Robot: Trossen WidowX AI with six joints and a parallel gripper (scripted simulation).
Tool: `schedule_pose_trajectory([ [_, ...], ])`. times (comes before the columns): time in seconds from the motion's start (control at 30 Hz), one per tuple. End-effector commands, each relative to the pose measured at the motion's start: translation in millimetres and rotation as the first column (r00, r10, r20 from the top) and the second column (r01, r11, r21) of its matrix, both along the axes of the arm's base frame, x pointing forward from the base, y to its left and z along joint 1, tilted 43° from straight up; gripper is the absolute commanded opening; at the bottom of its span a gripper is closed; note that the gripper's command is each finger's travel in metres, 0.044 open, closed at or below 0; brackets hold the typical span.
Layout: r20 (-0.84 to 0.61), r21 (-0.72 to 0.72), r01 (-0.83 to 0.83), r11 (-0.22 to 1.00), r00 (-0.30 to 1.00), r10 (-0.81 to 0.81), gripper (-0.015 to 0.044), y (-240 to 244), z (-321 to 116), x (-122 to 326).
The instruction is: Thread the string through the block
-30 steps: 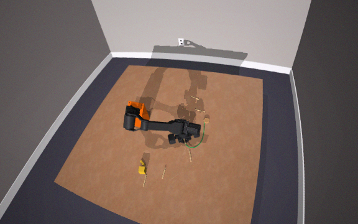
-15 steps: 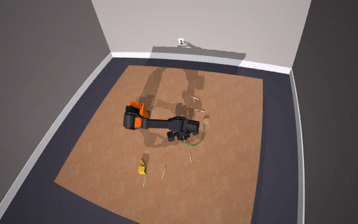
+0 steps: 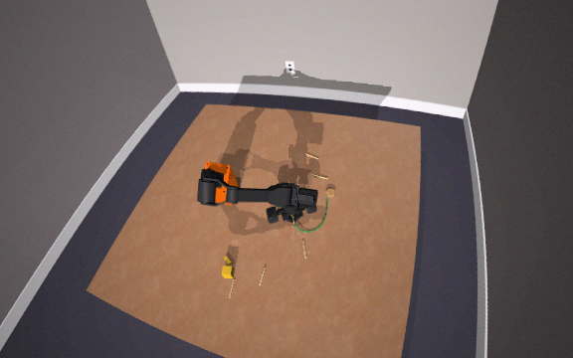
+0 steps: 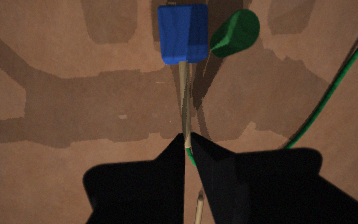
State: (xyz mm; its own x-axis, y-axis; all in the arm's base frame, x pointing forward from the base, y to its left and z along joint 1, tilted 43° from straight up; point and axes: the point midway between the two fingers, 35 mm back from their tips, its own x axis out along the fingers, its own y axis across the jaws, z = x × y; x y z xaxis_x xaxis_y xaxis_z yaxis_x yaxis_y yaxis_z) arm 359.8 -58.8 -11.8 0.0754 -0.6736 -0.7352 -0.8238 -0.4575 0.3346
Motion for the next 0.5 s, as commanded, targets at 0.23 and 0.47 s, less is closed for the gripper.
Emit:
schedule_pose_trajectory([
  [0.23, 0.0, -0.001, 0.002, 1.0, 1.0, -0.002, 0.0, 9.3, -10.7, -10.1],
  [0.47, 0.0, -0.001, 0.002, 1.0, 1.0, -0.002, 0.0, 15.2, -16.4, -15.4],
])
